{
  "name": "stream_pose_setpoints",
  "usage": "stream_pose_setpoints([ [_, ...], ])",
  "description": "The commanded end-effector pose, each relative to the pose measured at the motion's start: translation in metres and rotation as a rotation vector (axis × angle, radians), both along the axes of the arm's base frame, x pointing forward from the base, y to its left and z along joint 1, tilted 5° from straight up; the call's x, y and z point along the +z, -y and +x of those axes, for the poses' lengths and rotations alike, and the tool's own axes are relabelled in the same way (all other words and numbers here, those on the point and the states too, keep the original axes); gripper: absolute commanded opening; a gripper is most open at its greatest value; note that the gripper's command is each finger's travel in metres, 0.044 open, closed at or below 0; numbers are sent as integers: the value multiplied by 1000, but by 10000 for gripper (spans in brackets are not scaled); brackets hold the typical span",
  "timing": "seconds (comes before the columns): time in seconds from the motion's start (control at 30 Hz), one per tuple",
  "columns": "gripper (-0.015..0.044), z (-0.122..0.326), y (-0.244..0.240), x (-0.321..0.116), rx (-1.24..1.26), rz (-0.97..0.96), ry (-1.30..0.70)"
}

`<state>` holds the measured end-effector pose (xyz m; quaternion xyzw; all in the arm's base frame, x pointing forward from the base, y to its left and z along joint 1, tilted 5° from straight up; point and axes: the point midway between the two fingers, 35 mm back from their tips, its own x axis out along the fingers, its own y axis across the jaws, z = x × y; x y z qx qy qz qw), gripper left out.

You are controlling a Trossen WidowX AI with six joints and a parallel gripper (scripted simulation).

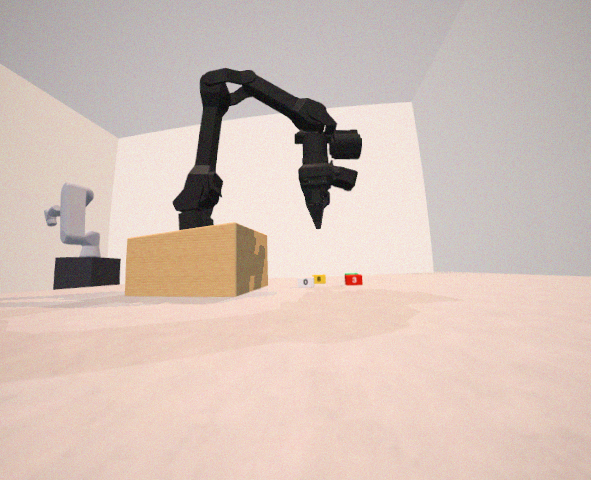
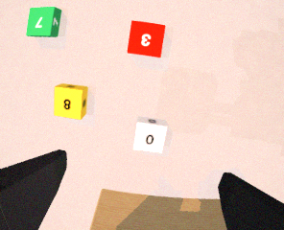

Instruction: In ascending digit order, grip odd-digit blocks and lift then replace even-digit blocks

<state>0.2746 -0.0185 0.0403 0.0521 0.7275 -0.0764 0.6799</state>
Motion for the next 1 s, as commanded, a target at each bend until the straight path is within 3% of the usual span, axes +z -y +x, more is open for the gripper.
stream_pose_setpoints([
  [0.0,400,-33,-1,0,6,2,8],
  [0.13,400,-40,-1,-4,6,2,8],
  [0.3,400,-46,1,-79,6,2,7],
  [0.97,400,-47,1,-102,6,2,7],
])
